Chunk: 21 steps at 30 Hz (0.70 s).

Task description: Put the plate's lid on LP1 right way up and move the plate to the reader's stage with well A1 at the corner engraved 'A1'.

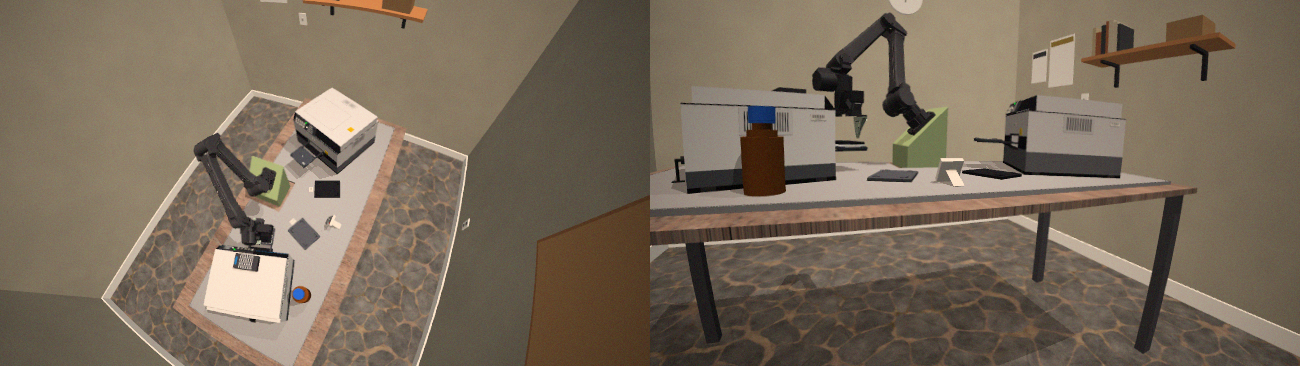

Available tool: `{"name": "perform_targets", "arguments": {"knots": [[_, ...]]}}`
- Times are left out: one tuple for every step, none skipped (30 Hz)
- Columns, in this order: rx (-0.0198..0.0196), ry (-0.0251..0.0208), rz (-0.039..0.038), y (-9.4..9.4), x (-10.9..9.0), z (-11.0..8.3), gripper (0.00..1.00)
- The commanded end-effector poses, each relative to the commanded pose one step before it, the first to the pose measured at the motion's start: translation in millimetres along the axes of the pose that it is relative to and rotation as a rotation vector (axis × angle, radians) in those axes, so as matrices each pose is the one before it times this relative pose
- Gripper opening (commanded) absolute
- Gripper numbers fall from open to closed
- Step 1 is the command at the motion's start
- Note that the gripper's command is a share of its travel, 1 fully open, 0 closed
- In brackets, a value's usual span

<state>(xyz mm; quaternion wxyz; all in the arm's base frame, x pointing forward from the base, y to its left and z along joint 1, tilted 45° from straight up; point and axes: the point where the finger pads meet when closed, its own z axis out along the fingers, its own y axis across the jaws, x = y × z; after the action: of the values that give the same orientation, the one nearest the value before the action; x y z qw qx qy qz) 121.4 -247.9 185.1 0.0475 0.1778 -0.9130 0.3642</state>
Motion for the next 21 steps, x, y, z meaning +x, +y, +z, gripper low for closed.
{"name": "perform_targets", "arguments": {"knots": [[0.03344,-0.00477,0.01394,-18.43,1.66,-6.13,1.0],[-0.00335,0.00071,-0.00158,1.92,-0.17,1.84,1.0],[-0.00371,0.00128,-0.00116,1.97,0.1,1.87,1.0],[-0.00316,0.00152,-0.002,1.93,0.21,1.5,1.0],[-0.00327,0.00034,-0.00264,2.02,-0.19,1.4,1.0],[-0.00392,0.00046,-0.00344,2.24,-0.18,1.22,1.0],[-0.00287,-0.00223,-0.00476,2.52,-0.92,0.02,1.0],[-0.00004,-0.00257,-0.00345,0.95,-0.72,-0.69,1.0],[0.00353,-0.00295,-0.00145,0.01,-0.78,-0.67,1.0],[0.00375,-0.00285,-0.00112,-0.12,-0.75,-0.71,1.0],[0.00048,-0.00252,-0.00277,0.24,-1.08,0.1,1.0],[0.00079,0.00004,0.0005,-0.12,-0.03,0.39,1.0],[0.00043,-0.00009,0.00041,0.01,-0.06,0.68,1.0],[-0.00337,0.00106,-0.00105,0.51,-0.21,1.43,1.0],[-0.001,0.00286,0.00299,-0.23,1.08,0.75,1.0],[0.0,0.0,0.0,0.0,0.0,0.0,1.0],[0.0,0.0,0.0,0.0,0.0,0.0,1.0],[0.00091,0.00277,0.00452,-1.92,1.34,-0.27,1.0],[0.00305,0.00002,0.00237,-2.2,0.37,-0.07,1.0],[0.00295,0.00048,0.0025,-2.01,0.39,-0.34,1.0],[-0.00139,0.00103,0.00037,0.19,0.29,0.47,1.0]]}}
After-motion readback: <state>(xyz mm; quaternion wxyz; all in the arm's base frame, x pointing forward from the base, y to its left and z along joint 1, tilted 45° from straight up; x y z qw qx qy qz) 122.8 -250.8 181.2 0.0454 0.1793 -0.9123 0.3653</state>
